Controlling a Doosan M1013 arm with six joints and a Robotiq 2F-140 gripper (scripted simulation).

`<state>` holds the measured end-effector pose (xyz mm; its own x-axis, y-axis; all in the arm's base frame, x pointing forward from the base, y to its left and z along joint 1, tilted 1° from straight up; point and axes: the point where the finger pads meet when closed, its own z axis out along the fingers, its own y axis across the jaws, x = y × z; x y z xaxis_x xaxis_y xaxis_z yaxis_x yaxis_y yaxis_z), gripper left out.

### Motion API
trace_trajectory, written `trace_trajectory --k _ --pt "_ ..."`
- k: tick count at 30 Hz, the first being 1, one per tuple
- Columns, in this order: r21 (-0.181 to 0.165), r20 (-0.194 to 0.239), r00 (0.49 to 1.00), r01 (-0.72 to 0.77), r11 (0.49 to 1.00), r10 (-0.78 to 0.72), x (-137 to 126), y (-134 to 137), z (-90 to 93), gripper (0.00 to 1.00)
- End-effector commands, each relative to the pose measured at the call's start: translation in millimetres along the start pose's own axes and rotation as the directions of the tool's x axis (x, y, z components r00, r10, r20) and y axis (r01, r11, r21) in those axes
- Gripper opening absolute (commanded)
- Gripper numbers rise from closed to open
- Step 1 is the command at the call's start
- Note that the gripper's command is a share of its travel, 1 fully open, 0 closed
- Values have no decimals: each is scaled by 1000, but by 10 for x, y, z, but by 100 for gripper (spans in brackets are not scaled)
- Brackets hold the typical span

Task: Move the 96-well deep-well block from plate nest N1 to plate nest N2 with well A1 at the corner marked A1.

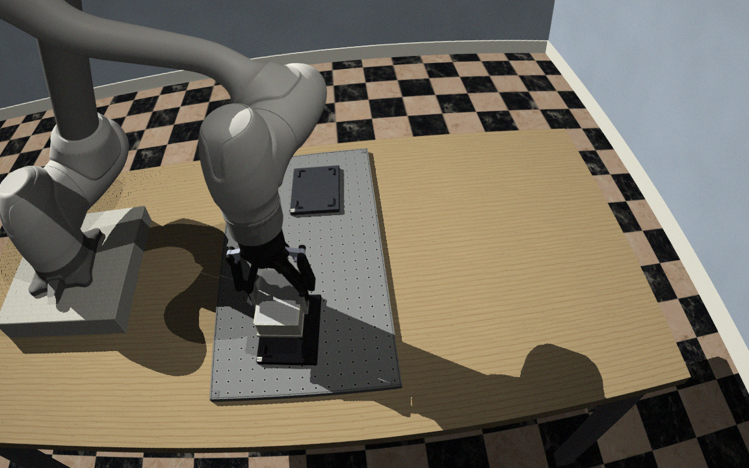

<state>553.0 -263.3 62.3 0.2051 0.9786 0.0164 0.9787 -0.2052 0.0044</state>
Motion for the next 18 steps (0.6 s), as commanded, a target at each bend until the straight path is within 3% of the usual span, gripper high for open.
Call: trace_trajectory --k 1,18 --pt "0 0 1000 0 1000 0 0 0 -1 0" --pt "0 0 999 51 999 -51 499 30 -1 0"
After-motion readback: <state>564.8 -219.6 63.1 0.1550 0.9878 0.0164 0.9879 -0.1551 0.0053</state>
